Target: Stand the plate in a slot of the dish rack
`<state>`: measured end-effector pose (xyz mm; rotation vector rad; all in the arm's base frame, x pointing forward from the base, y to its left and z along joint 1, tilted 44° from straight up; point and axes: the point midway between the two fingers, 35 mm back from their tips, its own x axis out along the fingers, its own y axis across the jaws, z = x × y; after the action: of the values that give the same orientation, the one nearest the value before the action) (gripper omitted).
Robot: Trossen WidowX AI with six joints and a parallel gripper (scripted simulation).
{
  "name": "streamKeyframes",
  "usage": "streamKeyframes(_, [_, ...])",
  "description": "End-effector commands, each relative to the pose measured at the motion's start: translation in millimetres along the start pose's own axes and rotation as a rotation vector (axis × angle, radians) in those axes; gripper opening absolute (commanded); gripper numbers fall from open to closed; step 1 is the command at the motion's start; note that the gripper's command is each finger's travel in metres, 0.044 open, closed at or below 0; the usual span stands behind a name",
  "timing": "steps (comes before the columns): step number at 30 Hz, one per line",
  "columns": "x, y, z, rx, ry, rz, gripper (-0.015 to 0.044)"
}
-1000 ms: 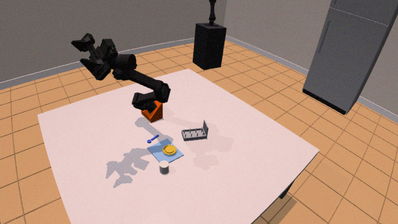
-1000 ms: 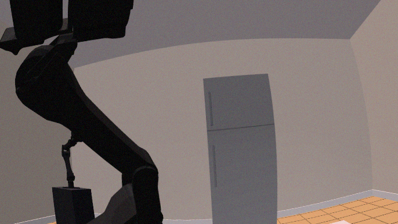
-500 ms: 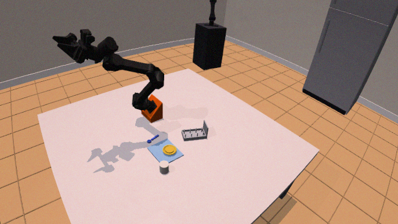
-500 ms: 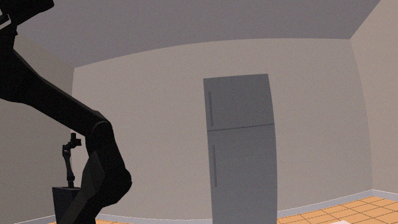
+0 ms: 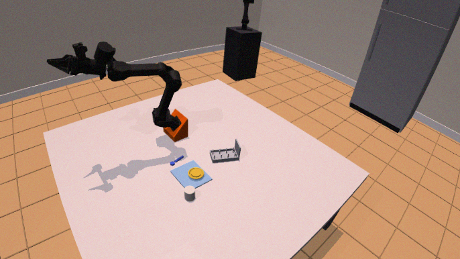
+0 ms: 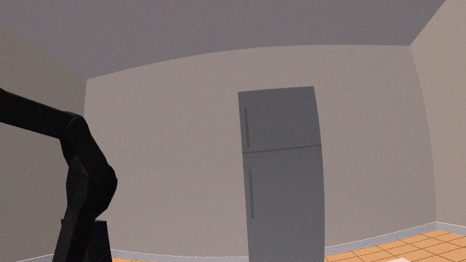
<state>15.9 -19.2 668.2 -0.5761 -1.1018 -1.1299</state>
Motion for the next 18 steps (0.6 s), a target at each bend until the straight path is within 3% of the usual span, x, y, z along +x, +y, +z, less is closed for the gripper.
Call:
streamKeyframes(1, [5.5,-16.5,-20.2,0.046,0.062,-0.030,0.0400])
streamKeyframes(18, [15.4,-57.3,-142.9,0.240,0.410,-0.143,0.0400])
